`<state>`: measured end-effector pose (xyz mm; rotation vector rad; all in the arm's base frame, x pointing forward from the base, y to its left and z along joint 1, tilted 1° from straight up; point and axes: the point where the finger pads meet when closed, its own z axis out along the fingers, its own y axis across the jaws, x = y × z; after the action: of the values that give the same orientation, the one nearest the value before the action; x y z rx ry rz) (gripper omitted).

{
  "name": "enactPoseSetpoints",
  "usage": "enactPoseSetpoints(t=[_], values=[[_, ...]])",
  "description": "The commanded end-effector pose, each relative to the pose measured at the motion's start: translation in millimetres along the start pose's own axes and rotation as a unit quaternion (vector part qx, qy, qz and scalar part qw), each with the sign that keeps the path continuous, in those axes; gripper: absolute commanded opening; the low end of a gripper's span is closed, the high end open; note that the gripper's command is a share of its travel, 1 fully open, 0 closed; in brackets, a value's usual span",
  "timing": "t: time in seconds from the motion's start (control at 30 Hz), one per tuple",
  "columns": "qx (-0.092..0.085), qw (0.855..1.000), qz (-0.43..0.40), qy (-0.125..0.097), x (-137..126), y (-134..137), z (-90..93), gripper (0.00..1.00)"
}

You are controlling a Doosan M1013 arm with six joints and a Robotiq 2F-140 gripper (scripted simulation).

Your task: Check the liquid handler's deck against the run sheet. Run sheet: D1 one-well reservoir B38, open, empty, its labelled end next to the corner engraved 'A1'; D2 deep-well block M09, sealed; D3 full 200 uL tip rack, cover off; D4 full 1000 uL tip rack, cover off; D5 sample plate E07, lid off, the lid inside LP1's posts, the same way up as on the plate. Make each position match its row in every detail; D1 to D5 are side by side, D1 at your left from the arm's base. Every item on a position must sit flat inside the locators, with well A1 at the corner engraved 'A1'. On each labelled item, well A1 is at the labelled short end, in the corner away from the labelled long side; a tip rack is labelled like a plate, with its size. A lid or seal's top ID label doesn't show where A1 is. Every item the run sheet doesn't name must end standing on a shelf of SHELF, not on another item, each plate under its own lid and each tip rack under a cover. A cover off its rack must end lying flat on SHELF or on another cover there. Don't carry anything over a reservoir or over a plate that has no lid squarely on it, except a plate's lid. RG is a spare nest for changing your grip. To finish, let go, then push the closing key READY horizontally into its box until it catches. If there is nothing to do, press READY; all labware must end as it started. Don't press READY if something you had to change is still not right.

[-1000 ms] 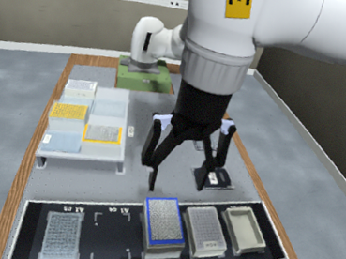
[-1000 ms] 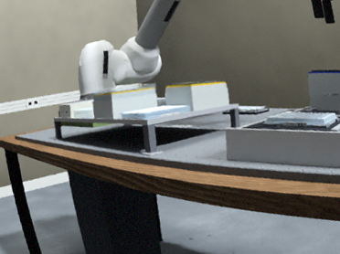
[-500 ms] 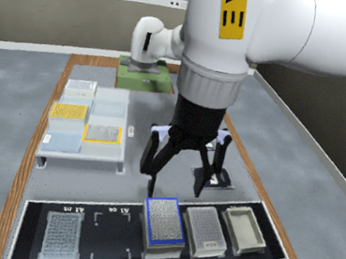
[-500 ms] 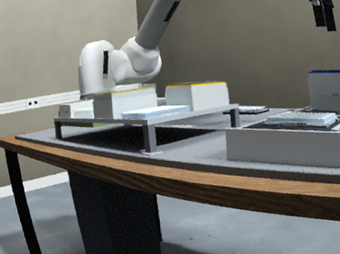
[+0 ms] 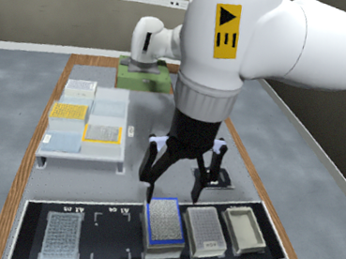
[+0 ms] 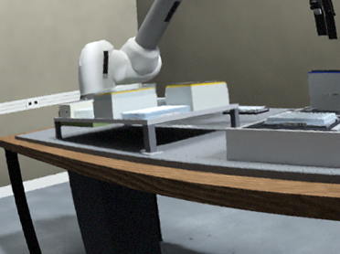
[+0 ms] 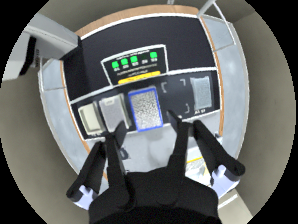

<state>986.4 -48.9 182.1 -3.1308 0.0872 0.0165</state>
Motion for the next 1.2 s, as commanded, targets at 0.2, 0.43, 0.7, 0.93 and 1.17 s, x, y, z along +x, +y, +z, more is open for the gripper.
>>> enactPoseSetpoints(t=[0.2, 0.43, 0.7, 0.93, 1.17], values=[[0.002, 1.000, 0.000, 0.001, 0.6, -4.8, 20.6, 0.66], [0.002, 1.000, 0.000, 0.001, 0.5, -4.8, 29.0, 0.66], [0.002, 1.000, 0.000, 0.000, 0.5, -4.9, 42.6, 0.66], [0.002, 1.000, 0.000, 0.000, 0.4, -5.0, 54.2, 0.66], [0.002, 1.000, 0.000, 0.000, 0.4, -5.0, 62.6, 0.66]])
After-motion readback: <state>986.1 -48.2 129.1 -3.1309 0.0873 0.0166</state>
